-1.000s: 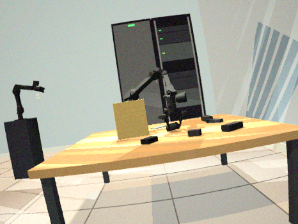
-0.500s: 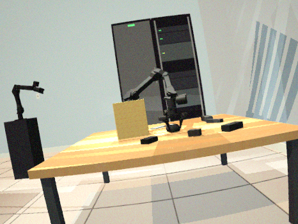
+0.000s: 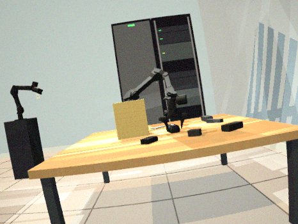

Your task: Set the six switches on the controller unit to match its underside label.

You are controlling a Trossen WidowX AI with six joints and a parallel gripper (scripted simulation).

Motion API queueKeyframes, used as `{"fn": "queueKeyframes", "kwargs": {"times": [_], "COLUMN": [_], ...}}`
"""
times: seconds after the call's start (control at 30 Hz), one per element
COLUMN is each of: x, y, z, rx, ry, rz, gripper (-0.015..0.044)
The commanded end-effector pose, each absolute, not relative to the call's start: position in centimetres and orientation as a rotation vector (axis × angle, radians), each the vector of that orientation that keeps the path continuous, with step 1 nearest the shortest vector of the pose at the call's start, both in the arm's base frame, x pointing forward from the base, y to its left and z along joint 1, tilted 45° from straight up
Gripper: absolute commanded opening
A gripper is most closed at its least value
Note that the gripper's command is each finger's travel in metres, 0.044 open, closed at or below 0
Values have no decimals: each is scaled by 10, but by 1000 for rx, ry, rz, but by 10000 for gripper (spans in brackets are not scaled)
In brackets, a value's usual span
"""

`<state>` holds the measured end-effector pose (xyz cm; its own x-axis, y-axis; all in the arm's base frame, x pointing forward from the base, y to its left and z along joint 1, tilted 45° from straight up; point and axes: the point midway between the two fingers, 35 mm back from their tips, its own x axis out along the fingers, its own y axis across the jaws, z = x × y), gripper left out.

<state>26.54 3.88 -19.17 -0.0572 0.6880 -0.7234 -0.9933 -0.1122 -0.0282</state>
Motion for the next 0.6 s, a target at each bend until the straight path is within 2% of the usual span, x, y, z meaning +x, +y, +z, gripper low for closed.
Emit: {"fn": "queueKeyframes", "kwargs": {"times": [0.0, 0.2, 0.4, 0.57], "x": [265, 265, 262, 261], "y": [39, 39, 52, 54], "z": [-192, -190, -129, -122], "rx": [-695, -695, -694, -693], "ry": [582, 582, 581, 581], "rz": [1570, 1570, 1571, 1571], "gripper": [440, 440, 440, 440]}}
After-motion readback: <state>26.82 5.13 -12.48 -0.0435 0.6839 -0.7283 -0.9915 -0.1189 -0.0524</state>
